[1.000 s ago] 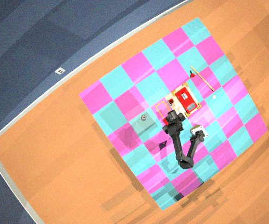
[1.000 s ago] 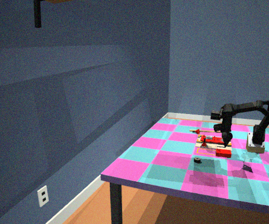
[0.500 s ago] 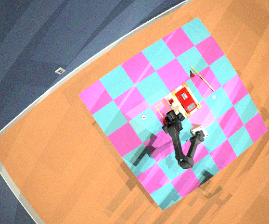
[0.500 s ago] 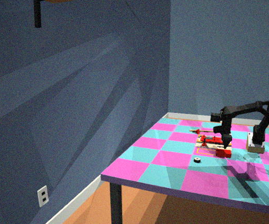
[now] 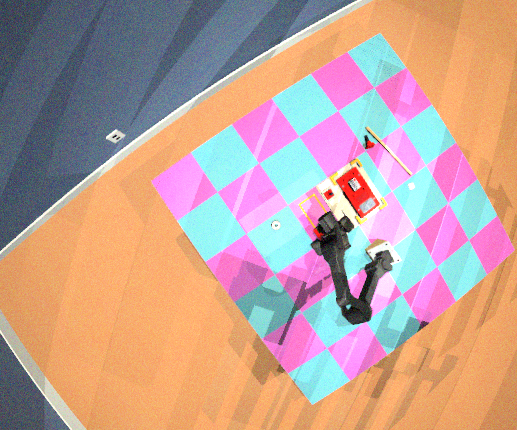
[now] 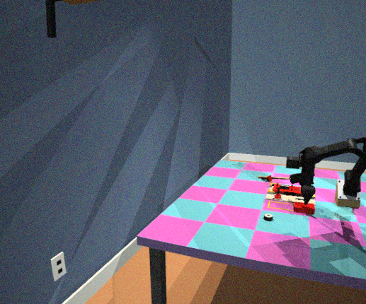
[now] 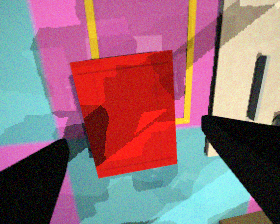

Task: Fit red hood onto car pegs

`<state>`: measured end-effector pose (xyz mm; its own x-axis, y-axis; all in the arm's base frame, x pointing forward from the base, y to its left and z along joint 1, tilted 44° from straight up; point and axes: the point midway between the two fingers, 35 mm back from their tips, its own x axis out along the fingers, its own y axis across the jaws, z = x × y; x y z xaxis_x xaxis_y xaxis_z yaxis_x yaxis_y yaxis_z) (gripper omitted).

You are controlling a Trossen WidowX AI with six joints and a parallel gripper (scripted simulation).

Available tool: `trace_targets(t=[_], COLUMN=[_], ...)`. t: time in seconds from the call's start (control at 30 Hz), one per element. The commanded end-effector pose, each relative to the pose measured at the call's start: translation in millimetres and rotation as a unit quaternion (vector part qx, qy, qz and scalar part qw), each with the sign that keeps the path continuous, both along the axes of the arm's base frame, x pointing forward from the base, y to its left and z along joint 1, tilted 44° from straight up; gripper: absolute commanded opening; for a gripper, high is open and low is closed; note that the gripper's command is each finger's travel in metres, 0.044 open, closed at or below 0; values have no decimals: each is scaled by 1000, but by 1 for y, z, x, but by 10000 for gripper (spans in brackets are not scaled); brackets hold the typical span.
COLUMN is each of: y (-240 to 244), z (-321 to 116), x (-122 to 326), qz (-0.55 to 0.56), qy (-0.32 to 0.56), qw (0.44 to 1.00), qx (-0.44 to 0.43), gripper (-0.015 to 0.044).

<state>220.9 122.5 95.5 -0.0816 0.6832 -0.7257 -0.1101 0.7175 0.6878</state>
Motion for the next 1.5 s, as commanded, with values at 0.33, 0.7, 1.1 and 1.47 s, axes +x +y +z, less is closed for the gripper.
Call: trace_targets(t=[0.33,0.7,1.1,1.47], y=[10,15,19,22], z=[-9,-13,-18,-22], x=[-1,-2,-2,-3], qz=[-3,-3,-3,-3], qy=[3,3,3,3], qw=[1000,1000,1000,1000], qx=[3,3,3,4], gripper=[440,440,440,440])
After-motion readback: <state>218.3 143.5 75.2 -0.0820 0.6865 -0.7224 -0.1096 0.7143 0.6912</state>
